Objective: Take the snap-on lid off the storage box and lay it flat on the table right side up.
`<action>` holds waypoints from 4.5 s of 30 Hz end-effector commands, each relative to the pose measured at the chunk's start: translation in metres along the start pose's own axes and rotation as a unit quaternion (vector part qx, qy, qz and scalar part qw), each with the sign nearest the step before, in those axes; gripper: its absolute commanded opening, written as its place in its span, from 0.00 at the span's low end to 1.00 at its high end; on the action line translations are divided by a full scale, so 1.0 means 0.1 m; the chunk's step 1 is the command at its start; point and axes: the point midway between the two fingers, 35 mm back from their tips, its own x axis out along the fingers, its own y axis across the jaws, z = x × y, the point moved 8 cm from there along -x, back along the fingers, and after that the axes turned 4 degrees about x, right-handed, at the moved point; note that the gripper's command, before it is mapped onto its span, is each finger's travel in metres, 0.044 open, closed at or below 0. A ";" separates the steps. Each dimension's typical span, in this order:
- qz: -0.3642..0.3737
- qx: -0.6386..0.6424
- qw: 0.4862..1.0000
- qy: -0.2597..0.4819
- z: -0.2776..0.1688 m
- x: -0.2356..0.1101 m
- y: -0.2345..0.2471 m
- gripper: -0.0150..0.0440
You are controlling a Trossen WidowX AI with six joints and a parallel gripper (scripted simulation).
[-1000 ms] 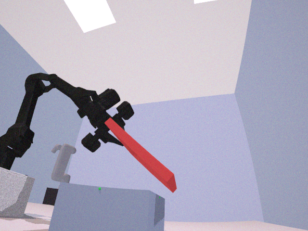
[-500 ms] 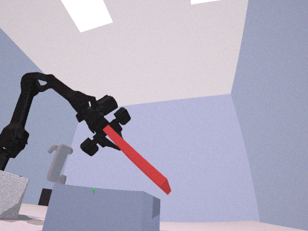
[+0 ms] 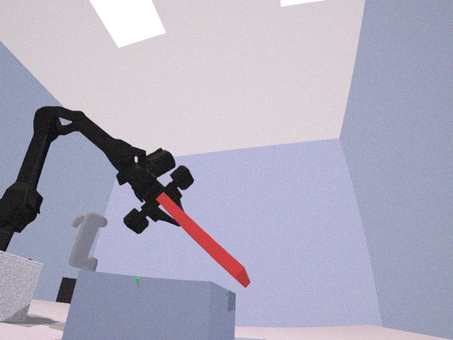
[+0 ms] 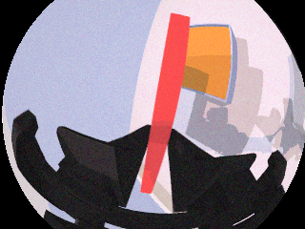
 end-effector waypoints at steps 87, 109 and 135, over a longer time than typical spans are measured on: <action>0.003 0.007 1.000 0.004 -1.32 -0.06 -0.32 0.25; 0.003 0.007 1.000 0.004 -1.31 0.05 -0.46 0.25; 0.003 0.007 1.000 0.004 -1.31 0.19 -0.62 0.25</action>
